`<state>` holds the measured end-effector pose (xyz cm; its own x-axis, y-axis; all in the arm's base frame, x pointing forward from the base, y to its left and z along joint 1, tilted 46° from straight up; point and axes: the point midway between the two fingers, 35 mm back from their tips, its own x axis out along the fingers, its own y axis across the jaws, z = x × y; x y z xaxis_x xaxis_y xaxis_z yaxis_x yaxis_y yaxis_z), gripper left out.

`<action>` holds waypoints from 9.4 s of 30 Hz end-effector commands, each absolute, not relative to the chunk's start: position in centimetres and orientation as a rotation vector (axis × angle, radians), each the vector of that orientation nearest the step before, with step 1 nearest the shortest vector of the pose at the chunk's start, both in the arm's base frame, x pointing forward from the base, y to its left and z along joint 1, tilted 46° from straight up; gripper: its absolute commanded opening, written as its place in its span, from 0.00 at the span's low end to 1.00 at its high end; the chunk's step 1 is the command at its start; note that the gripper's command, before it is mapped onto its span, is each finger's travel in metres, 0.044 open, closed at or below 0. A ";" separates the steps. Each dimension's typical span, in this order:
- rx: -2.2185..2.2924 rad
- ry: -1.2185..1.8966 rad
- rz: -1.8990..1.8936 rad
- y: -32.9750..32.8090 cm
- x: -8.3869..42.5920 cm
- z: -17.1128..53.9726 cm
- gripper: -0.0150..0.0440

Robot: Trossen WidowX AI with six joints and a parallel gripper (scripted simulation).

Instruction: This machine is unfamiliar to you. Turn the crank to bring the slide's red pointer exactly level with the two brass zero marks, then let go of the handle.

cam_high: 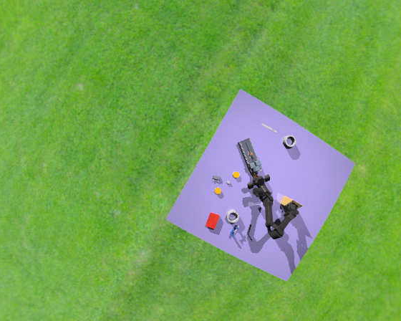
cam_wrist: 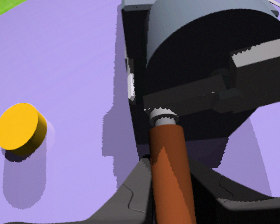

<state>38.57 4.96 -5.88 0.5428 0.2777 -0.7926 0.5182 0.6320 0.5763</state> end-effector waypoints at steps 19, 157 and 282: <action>0.911 1.034 -0.170 5.4 37.9 -7.6 0.25; 0.911 1.034 -0.170 5.3 37.9 -7.5 0.25; 0.759 1.039 0.237 -9.6 46.8 -8.0 1.00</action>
